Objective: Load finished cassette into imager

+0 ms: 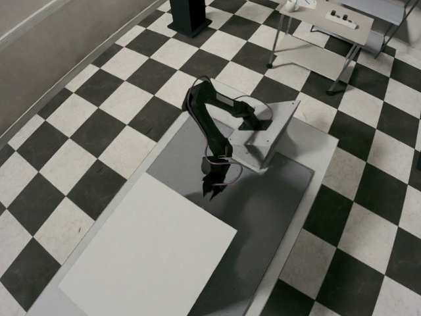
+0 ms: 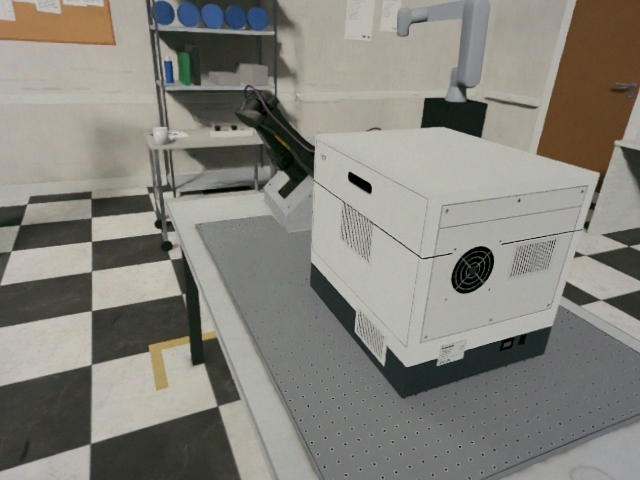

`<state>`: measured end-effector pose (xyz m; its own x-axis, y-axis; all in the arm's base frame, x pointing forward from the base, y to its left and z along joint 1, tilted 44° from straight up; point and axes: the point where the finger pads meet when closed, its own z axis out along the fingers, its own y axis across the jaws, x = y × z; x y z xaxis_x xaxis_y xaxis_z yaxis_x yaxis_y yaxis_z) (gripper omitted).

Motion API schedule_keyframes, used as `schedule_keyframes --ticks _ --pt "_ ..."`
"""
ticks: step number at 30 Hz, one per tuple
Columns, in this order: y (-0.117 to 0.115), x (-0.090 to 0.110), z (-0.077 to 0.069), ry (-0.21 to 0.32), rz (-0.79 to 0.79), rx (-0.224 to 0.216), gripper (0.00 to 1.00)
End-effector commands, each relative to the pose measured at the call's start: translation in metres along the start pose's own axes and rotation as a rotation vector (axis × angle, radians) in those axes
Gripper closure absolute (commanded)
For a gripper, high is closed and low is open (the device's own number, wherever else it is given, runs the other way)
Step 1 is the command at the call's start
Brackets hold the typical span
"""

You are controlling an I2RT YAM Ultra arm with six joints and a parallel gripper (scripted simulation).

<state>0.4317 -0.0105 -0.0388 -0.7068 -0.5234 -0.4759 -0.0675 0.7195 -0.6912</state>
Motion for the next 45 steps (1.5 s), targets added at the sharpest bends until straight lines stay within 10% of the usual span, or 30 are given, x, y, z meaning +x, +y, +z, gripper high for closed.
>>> schedule_keyframes --ticks 1,13,38,45 --pt "0.0 -0.015 -0.009 -0.031 0.01 -0.001 0.65" --pt "0.0 -0.015 -0.009 -0.031 0.01 -0.001 0.65" --pt "0.014 0.061 -0.093 0.751 -0.003 -0.012 0.65" --pt "0.015 0.08 -0.116 0.77 -0.003 -0.012 0.65"
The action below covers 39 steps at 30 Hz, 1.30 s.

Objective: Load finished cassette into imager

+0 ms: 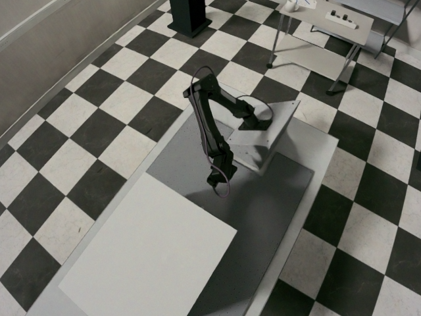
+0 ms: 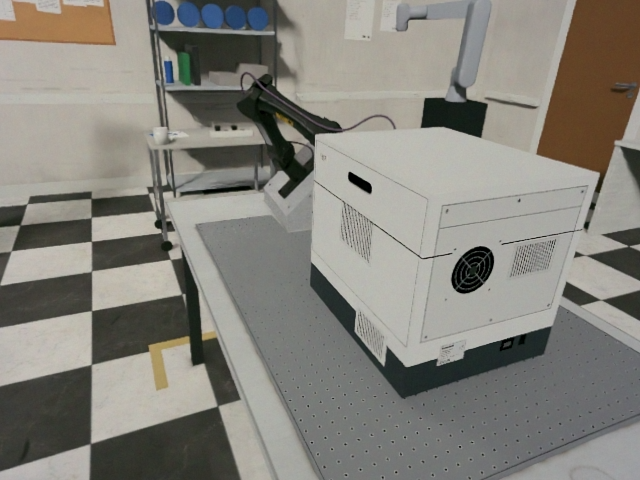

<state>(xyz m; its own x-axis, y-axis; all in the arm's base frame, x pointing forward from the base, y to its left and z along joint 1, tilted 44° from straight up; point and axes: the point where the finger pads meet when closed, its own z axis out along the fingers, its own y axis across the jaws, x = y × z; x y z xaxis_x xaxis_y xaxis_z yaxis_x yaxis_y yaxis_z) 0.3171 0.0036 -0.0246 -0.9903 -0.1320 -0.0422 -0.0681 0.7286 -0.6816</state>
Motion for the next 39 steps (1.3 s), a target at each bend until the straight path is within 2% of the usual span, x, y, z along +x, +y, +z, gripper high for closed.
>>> schedule_keyframes --ticks 1,3,6,7,8,39 --pt "0.008 0.024 -0.009 0.109 -0.007 0.003 0.65" --pt "0.004 0.045 -0.009 0.123 -0.019 0.01 0.65" --pt "0.004 0.044 -0.01 0.121 -0.017 0.009 0.65" --pt "0.005 0.032 -0.015 0.097 0.005 -0.003 0.65" --pt "0.005 0.029 -0.016 0.092 0.01 -0.005 0.65" --pt "0.004 0.029 -0.016 0.091 0.009 -0.003 0.65"
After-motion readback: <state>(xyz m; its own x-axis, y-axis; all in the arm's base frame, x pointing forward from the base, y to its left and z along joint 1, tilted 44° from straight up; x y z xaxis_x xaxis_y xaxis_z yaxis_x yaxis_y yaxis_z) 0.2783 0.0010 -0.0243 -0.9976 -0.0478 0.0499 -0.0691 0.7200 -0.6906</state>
